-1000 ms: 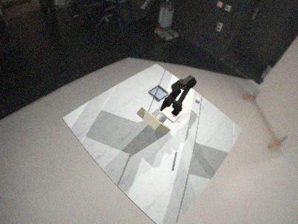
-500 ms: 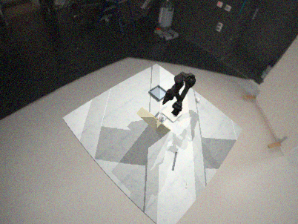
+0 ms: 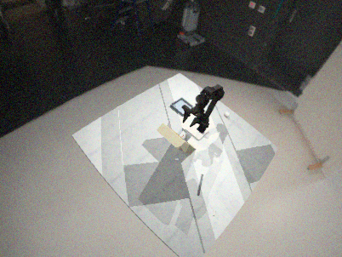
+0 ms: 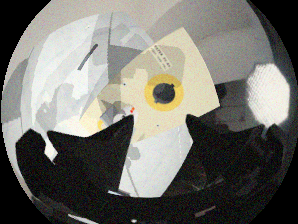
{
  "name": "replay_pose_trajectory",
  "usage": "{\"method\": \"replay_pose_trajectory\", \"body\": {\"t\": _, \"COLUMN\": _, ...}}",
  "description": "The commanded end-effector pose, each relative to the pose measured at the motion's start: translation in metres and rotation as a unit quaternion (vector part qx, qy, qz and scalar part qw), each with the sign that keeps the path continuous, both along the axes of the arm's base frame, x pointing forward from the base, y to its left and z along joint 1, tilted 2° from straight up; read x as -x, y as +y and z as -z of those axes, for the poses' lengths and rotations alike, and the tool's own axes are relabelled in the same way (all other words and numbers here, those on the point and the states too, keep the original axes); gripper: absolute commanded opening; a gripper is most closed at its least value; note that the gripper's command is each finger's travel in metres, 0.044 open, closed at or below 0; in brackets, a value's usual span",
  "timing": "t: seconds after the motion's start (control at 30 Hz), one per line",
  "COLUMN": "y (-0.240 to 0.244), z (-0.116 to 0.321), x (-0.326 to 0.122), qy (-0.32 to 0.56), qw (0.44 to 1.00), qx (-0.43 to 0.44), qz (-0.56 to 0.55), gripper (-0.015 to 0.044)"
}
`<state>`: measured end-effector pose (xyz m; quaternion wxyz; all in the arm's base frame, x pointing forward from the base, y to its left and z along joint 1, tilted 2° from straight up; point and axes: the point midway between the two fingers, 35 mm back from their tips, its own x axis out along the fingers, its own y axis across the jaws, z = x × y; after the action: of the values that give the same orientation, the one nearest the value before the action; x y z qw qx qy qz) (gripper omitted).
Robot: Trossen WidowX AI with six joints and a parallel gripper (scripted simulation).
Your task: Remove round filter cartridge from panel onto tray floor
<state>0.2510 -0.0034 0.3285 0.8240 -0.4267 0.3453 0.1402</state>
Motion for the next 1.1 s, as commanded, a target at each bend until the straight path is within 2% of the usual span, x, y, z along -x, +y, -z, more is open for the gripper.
{"method": "replay_pose_trajectory", "body": {"t": 0.0, "y": 0.002, "z": 0.049, "x": 0.015, "qy": 0.061, "qw": 0.934, "qx": -0.235, "qz": 0.262, "gripper": 0.0305}}
{"method": "replay_pose_trajectory", "body": {"t": 0.13, "y": 0.002, "z": 0.064, "x": 0.022, "qy": 0.076, "qw": 0.883, "qx": -0.299, "qz": 0.355, "gripper": 0.0305}}
{"method": "replay_pose_trajectory", "body": {"t": 1.07, "y": 0.000, "z": 0.088, "x": 0.005, "qy": 0.075, "qw": 0.883, "qx": -0.299, "qz": 0.354, "gripper": 0.0305}}
